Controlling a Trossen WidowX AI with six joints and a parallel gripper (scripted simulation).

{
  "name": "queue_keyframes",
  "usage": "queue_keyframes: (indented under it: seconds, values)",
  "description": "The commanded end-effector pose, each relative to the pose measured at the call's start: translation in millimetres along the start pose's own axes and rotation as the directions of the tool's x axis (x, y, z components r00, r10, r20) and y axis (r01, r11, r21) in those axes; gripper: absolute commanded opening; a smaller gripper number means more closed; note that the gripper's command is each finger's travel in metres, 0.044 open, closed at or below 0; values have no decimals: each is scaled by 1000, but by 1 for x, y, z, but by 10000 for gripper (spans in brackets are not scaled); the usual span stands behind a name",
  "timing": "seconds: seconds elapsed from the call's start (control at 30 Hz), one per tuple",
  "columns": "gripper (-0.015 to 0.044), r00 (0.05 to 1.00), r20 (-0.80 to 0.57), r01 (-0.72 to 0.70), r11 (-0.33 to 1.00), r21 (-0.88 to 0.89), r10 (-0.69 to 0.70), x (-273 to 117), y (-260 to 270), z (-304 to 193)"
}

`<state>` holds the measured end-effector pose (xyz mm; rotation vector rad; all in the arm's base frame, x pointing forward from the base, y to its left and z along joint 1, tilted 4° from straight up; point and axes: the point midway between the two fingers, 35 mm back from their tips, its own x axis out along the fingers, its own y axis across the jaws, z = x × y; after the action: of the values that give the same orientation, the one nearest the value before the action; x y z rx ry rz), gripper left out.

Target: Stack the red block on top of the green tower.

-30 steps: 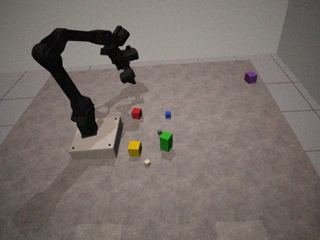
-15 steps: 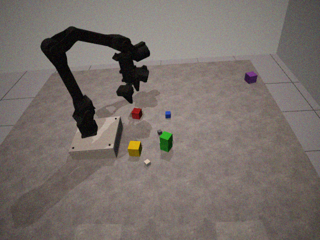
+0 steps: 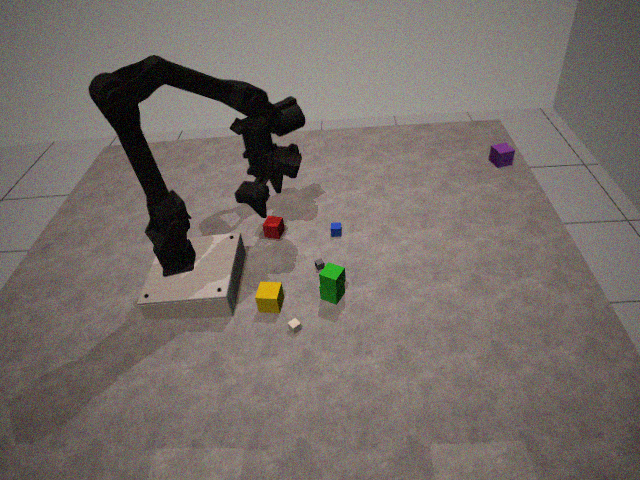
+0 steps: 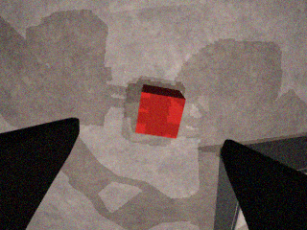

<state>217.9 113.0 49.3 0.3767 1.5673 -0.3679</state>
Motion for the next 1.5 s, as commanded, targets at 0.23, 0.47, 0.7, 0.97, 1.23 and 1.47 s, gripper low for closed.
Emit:
queue_keyframes:
  seconds: [0.23, 0.47, 0.7, 0.97, 1.23, 1.47]
  values:
    - [440, 1000, -15, 12, 1000, 5, -12, 28, -6, -2]
    - [440, 1000, -15, 12, 1000, 5, -12, 38, -5, -2]
    - [440, 1000, -15, 12, 1000, 5, -12, 50, -5, -2]
    - [440, 1000, -15, 12, 1000, 5, -12, 63, -6, -2]
    - [440, 1000, -15, 13, 1000, 5, -13, 74, -7, -3]
    - [440, 1000, -15, 13, 1000, 5, -13, 74, -7, -3]
